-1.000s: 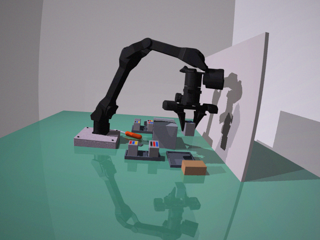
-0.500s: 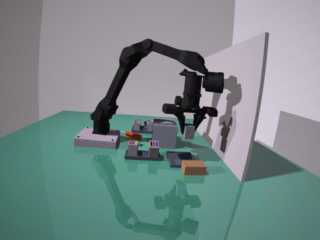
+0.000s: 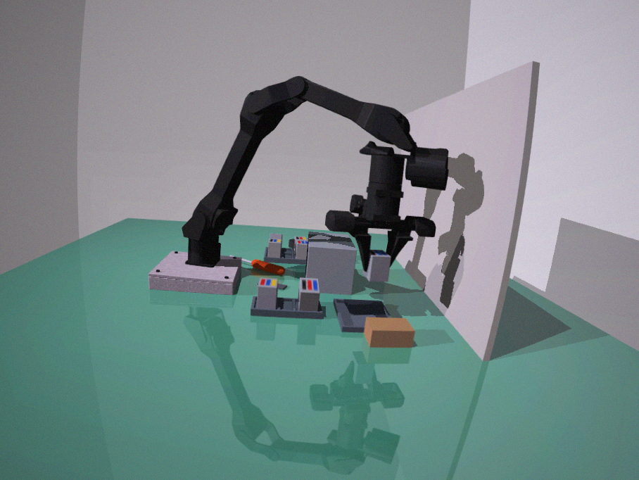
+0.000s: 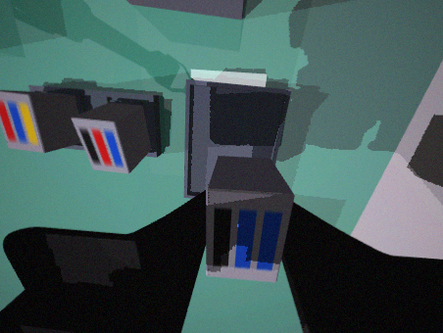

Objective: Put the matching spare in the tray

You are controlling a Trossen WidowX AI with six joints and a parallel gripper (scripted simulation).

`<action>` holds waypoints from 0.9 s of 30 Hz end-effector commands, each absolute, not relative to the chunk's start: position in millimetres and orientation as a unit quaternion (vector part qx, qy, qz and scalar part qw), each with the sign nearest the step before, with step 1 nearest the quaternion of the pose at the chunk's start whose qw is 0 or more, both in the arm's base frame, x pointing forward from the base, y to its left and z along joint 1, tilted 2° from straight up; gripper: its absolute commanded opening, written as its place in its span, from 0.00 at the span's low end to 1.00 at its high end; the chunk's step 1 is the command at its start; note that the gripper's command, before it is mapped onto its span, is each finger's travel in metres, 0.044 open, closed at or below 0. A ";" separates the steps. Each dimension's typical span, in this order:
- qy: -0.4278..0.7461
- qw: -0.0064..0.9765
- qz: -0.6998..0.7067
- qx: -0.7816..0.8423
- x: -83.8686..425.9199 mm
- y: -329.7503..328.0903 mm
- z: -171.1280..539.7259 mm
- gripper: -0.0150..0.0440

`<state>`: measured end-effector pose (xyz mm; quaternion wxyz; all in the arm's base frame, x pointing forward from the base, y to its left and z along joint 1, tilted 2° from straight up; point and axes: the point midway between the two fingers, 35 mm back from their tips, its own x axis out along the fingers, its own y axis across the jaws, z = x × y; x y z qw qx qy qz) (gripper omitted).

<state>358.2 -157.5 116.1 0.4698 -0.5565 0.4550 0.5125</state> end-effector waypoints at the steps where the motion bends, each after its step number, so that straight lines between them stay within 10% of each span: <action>1: 0.454 0.469 0.516 -0.555 357.4 -156.6 111.1 0.25; 27: 0.454 0.469 0.516 -0.555 357.3 -156.4 92.2 0.25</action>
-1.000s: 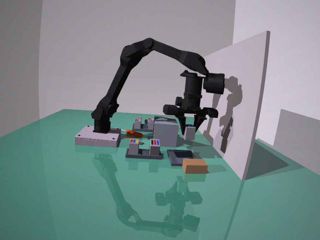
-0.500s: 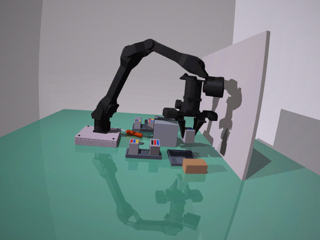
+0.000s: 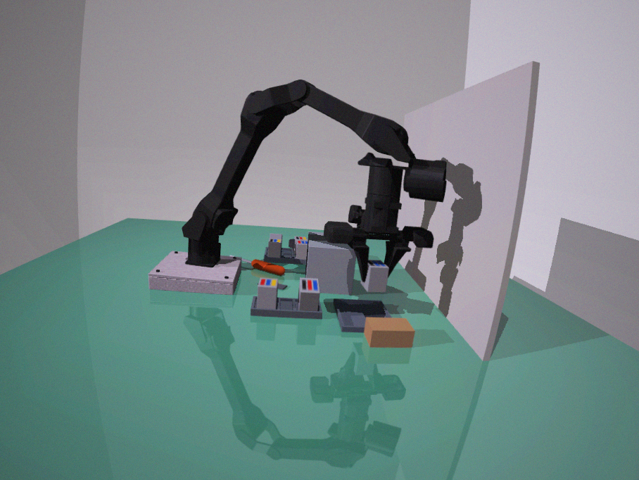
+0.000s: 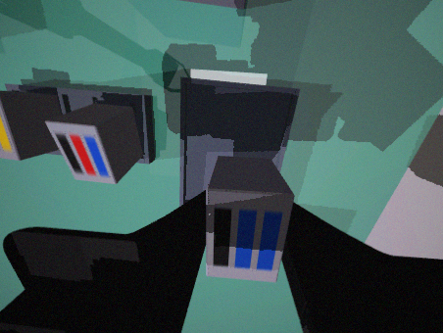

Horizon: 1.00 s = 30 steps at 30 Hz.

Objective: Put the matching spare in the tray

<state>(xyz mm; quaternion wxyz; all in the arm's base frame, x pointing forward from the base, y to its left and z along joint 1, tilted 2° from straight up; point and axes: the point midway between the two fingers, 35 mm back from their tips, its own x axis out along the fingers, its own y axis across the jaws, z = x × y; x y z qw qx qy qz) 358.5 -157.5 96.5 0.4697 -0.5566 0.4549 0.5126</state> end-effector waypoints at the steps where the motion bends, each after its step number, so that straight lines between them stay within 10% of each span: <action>1: 0.454 0.469 0.516 -0.555 357.3 -156.4 91.5 0.25; 30: 0.454 0.469 0.516 -0.555 355.7 -155.6 70.6 0.25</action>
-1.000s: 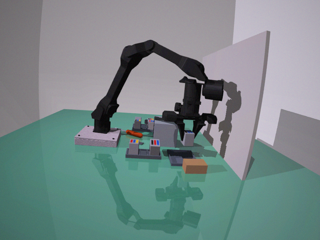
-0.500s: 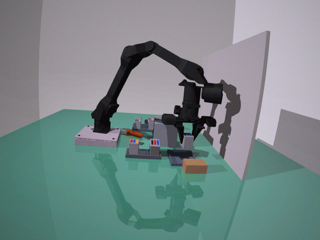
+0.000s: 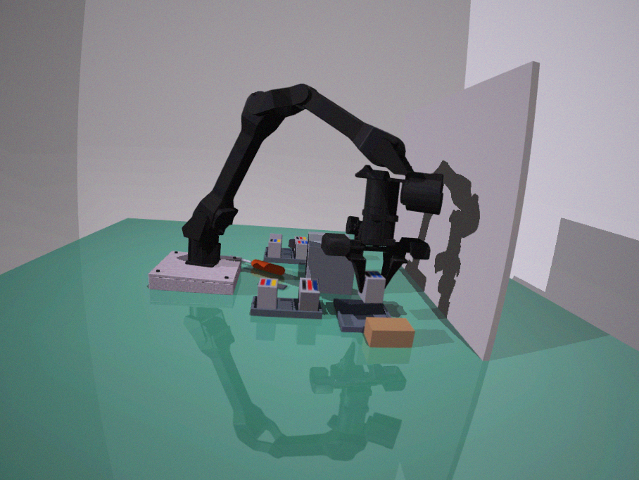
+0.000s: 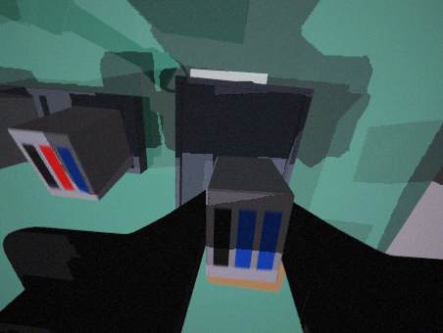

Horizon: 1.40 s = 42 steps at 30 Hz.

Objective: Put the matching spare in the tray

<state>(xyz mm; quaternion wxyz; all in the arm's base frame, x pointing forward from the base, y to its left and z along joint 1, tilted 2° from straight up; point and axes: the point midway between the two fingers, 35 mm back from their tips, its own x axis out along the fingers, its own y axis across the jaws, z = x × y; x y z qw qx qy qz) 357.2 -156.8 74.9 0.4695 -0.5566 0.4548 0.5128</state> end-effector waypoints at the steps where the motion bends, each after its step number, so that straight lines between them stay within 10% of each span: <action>1: 0.454 0.469 0.516 -0.555 355.6 -155.5 69.9 0.25; 38: 0.454 0.469 0.516 -0.555 351.6 -153.6 44.8 0.25; 42: 0.455 0.469 0.513 -0.556 353.2 -154.8 48.1 0.43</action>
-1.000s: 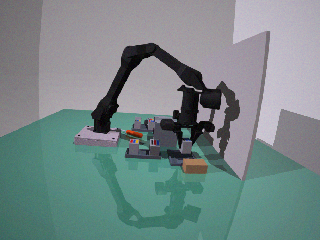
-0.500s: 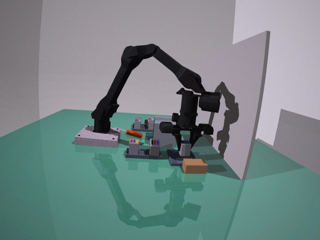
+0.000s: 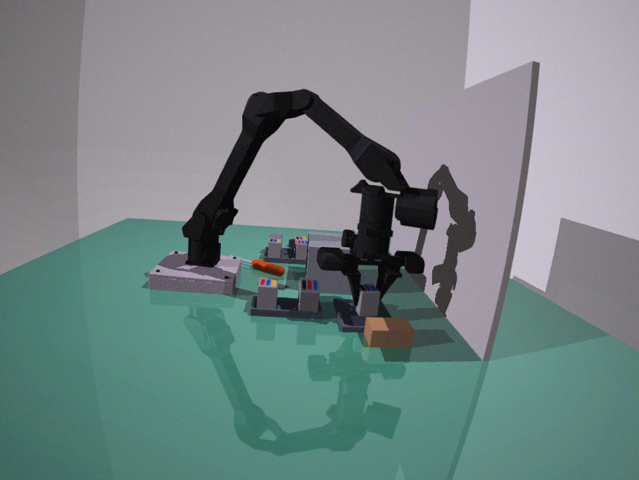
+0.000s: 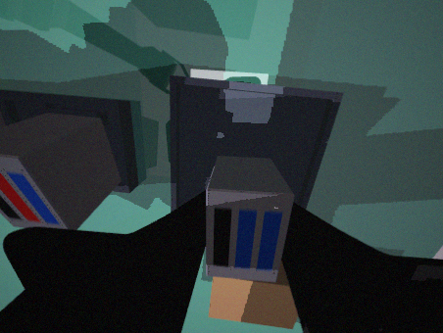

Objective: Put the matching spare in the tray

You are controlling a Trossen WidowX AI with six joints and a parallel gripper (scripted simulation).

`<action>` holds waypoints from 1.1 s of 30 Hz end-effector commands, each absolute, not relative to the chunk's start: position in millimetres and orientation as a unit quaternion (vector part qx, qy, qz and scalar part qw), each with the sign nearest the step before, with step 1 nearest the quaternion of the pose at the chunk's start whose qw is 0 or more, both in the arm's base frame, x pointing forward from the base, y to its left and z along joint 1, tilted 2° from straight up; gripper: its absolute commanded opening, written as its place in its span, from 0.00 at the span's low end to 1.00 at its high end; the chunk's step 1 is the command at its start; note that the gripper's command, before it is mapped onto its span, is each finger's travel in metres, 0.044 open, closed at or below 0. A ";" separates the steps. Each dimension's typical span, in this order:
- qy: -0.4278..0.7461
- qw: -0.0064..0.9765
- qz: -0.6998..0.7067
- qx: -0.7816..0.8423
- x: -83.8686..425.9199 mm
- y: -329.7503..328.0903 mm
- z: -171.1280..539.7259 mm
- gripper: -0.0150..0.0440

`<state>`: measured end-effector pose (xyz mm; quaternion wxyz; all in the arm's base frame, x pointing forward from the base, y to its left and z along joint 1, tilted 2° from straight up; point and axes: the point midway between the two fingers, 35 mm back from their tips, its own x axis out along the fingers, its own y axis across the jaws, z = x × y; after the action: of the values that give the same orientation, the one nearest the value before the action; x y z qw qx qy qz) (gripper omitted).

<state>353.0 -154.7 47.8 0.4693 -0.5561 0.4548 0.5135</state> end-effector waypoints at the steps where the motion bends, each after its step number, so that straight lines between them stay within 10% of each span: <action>1: 0.455 0.469 0.513 -0.556 353.2 -154.8 48.1 0.48; 13: 0.455 0.469 0.513 -0.556 353.2 -154.8 48.1 1.00; 33: 0.453 0.471 0.506 -0.563 347.9 -152.9 153.8 1.00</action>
<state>348.0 -152.9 153.6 0.4712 -0.5617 0.4531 0.5071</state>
